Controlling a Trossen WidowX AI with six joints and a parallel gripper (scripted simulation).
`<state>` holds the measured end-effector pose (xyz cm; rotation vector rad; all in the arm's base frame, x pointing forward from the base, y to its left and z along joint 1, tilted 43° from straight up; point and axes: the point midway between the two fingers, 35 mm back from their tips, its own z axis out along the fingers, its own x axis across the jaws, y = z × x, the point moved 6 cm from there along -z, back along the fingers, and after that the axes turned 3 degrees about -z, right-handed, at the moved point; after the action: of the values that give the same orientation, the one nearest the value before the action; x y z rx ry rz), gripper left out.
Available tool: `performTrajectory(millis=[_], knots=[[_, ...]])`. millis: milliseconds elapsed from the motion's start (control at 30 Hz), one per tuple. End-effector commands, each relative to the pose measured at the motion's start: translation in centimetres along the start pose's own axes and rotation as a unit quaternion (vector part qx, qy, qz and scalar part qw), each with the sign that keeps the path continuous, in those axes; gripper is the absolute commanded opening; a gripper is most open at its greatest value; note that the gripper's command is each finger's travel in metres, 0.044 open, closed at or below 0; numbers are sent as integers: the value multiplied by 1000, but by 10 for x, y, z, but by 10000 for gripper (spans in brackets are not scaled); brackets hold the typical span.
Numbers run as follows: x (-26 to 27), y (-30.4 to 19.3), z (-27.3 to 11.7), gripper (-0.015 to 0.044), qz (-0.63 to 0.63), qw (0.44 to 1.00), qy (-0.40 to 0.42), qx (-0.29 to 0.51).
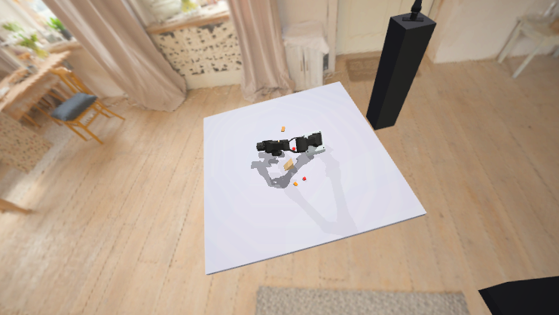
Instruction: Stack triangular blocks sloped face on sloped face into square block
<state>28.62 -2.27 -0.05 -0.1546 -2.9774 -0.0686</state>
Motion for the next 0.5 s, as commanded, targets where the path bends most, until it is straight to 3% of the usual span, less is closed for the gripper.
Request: performTrajectory(millis=[0,100,133,467], knots=[[-1,13,-4,0,1,998,-1,56],[-2,23,-6,0,2,995,2,95],[0,13,-3,26,0,999,3,51],[0,13,-3,289,0,999,3,51]])
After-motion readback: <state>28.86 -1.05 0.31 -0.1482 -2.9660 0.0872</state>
